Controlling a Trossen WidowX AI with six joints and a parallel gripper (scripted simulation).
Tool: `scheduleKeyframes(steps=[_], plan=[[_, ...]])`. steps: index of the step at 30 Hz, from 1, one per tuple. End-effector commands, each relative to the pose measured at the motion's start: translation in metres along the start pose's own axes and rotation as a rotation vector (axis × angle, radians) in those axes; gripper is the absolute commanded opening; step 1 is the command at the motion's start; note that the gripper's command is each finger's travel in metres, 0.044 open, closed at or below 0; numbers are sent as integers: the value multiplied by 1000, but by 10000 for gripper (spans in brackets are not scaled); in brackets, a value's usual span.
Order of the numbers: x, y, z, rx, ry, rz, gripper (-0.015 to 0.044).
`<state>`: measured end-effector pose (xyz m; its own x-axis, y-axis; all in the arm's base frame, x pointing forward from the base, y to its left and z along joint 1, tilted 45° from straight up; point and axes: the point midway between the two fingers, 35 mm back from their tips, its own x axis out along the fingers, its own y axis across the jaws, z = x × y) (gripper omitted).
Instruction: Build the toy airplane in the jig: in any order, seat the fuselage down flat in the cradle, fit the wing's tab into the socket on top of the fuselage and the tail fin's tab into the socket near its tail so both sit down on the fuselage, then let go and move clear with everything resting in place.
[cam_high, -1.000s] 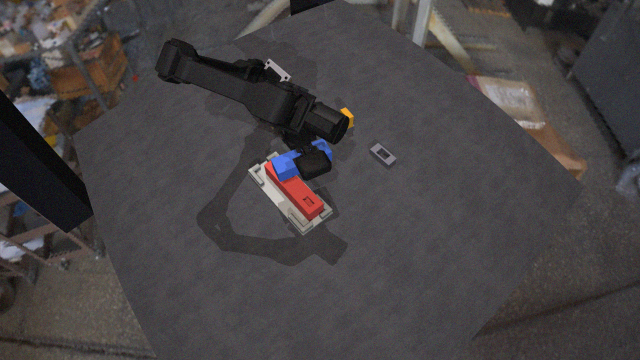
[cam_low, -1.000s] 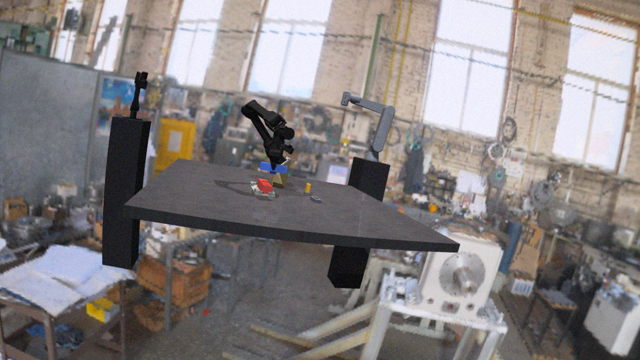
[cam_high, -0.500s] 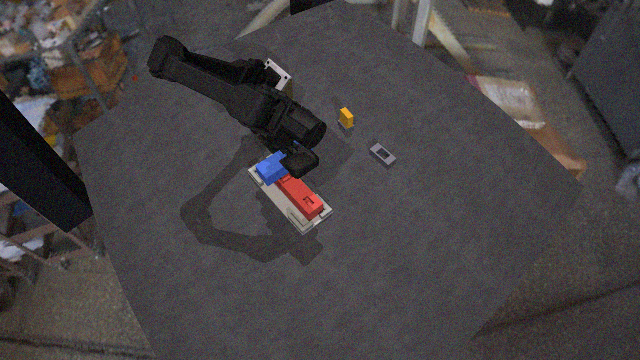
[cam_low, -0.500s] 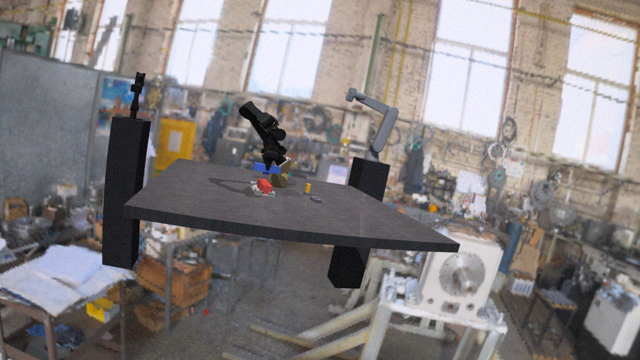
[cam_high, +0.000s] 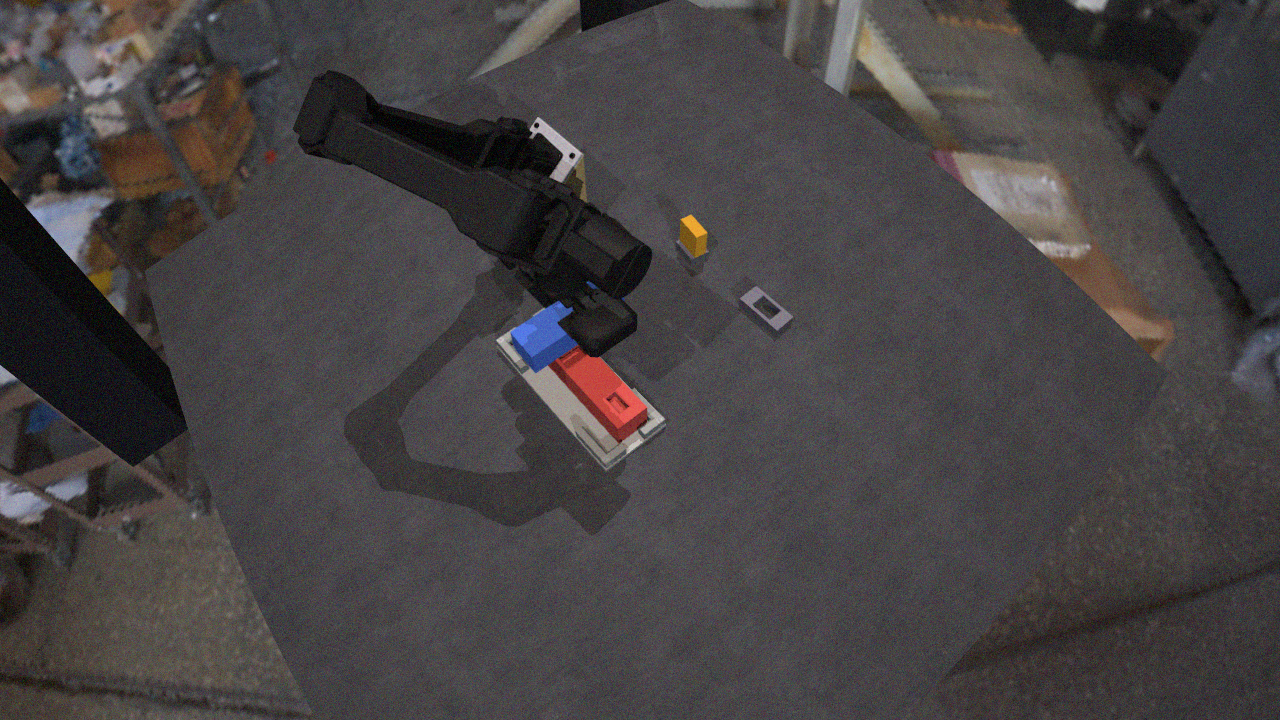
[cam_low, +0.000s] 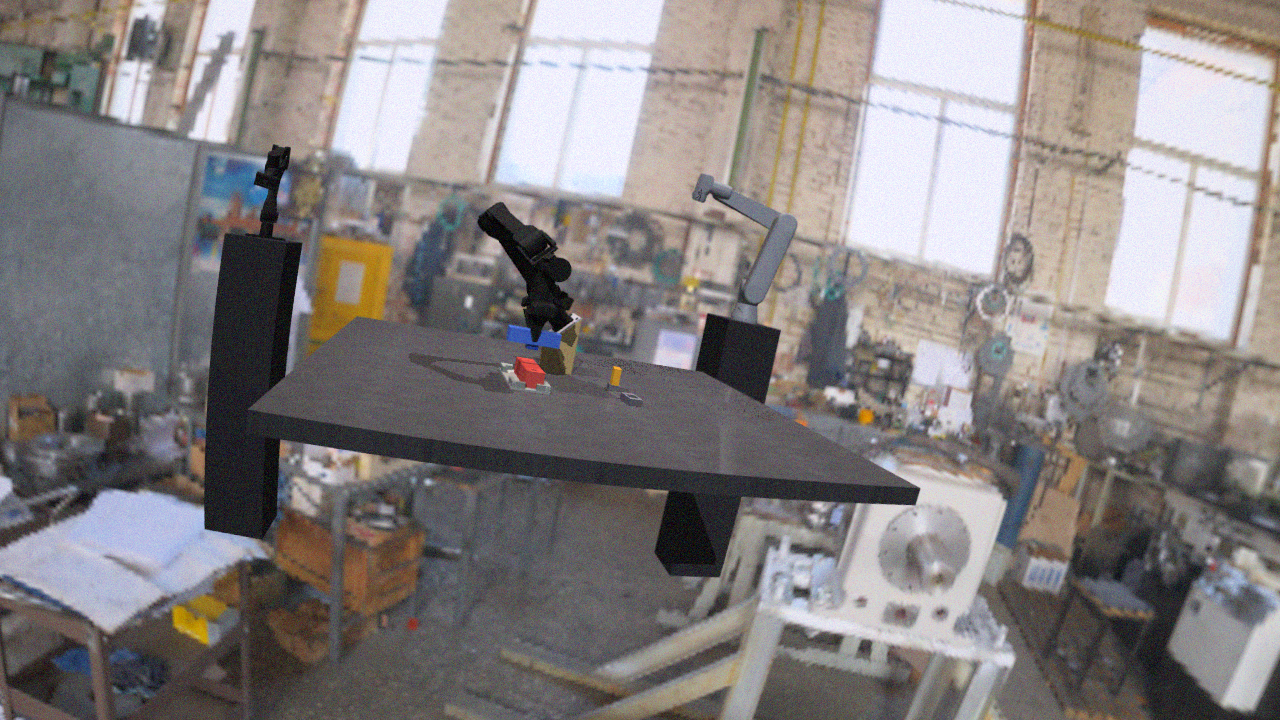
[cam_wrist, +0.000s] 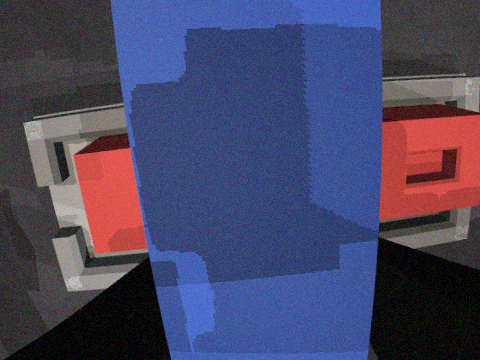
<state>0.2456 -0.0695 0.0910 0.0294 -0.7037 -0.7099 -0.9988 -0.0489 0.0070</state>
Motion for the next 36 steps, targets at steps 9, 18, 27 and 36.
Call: scheduleKeyframes(steps=[9, 18, 27, 36], plan=[[11, -1, -2, -4, 4, -2, 196], [25, -1, -2, -4, 5, -2, 196], [39, 0, -2, -3, 7, -2, 196], [39, -1, -2, 1, 2, -5, 176]])
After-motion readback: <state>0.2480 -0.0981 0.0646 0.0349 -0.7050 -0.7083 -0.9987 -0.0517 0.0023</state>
